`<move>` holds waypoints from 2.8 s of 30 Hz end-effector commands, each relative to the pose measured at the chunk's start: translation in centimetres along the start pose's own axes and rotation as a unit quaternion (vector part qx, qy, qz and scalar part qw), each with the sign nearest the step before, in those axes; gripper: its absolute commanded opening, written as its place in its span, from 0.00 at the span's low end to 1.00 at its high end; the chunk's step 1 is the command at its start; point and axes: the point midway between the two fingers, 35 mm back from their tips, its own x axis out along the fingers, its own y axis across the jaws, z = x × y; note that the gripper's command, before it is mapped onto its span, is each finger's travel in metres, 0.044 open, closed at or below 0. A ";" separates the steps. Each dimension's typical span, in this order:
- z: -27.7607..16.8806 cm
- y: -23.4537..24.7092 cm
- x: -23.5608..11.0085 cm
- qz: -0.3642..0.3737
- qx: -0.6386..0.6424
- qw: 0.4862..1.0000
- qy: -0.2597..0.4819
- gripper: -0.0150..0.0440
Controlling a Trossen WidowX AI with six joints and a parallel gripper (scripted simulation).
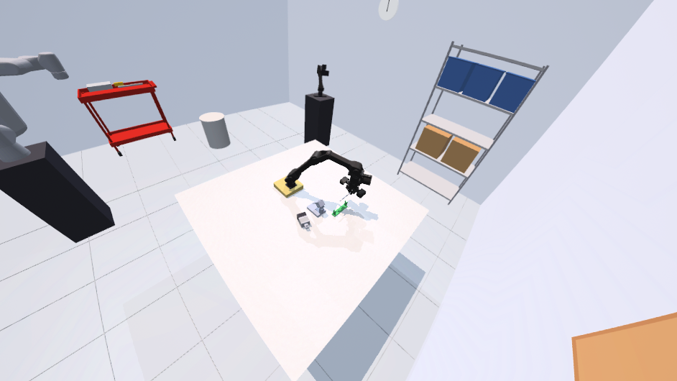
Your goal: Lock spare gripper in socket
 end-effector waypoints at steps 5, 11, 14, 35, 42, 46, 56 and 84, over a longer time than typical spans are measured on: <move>-0.2 -0.1 1.2 0.001 0.001 1.000 0.000 0.25; -0.4 -0.1 2.1 -0.001 0.000 1.000 0.000 0.25; -0.4 -0.2 2.6 -0.002 0.000 1.000 -0.001 0.25; -0.9 -0.4 5.6 -0.008 -0.001 1.000 -0.004 0.25; -1.1 -0.5 6.3 -0.010 -0.002 1.000 -0.005 0.25; -1.1 -0.5 6.3 -0.010 -0.002 1.000 -0.005 0.25; -1.1 -0.5 6.3 -0.010 -0.002 1.000 -0.005 0.25; -0.9 -0.2 5.0 -0.007 0.000 1.000 -0.003 0.59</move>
